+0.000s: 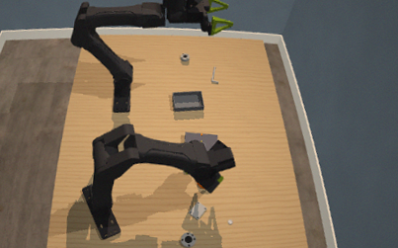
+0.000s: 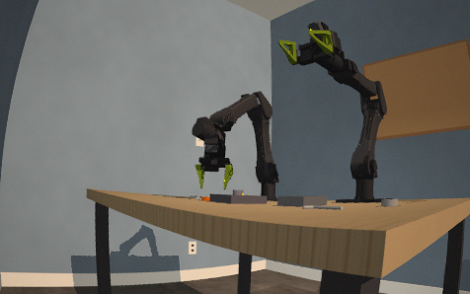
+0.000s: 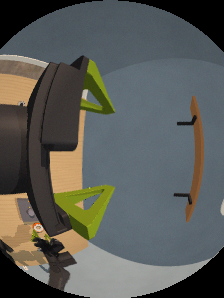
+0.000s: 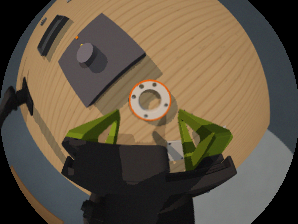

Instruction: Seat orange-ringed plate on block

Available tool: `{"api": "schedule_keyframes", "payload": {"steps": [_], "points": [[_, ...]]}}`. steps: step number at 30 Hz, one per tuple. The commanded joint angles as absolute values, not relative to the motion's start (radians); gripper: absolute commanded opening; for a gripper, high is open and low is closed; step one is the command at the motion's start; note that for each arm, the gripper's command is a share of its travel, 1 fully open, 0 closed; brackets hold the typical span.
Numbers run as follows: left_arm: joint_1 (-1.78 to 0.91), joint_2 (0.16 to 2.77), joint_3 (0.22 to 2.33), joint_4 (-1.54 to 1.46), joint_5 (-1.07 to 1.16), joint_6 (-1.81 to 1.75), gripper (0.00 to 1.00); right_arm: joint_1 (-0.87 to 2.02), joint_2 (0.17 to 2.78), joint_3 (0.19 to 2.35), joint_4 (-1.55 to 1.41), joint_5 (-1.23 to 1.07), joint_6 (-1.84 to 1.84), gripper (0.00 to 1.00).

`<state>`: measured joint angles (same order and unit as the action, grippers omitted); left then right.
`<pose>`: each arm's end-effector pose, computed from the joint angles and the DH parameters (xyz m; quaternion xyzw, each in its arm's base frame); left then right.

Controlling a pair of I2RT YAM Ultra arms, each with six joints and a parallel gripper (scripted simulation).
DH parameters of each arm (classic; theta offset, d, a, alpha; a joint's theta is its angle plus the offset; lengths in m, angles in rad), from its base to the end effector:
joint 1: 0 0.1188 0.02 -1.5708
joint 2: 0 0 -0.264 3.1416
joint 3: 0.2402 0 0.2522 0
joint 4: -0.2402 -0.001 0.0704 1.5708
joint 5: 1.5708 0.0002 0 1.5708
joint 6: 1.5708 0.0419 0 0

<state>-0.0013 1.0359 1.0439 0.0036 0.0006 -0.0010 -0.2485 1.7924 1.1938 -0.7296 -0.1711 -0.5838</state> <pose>0.2422 0.0007 0.4090 0.0003 0.7030 -0.0010 0.7112 0.3324 -0.0759 0.1794 -0.1752 0.9734 0.0288 0.1446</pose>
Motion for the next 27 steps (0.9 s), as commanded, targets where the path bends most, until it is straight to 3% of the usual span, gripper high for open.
{"api": "schedule_keyframes", "payload": {"steps": [1,27], "points": [[-0.011,1.007,1.082,-0.006,0.002,-0.002,1.00,-0.239,1.811,1.167,-0.683,-0.168,-0.572,0.80],[-0.011,1.007,1.082,-0.006,0.002,-0.002,1.00,-0.237,1.840,1.142,-0.573,-0.170,-0.558,0.80]]}}
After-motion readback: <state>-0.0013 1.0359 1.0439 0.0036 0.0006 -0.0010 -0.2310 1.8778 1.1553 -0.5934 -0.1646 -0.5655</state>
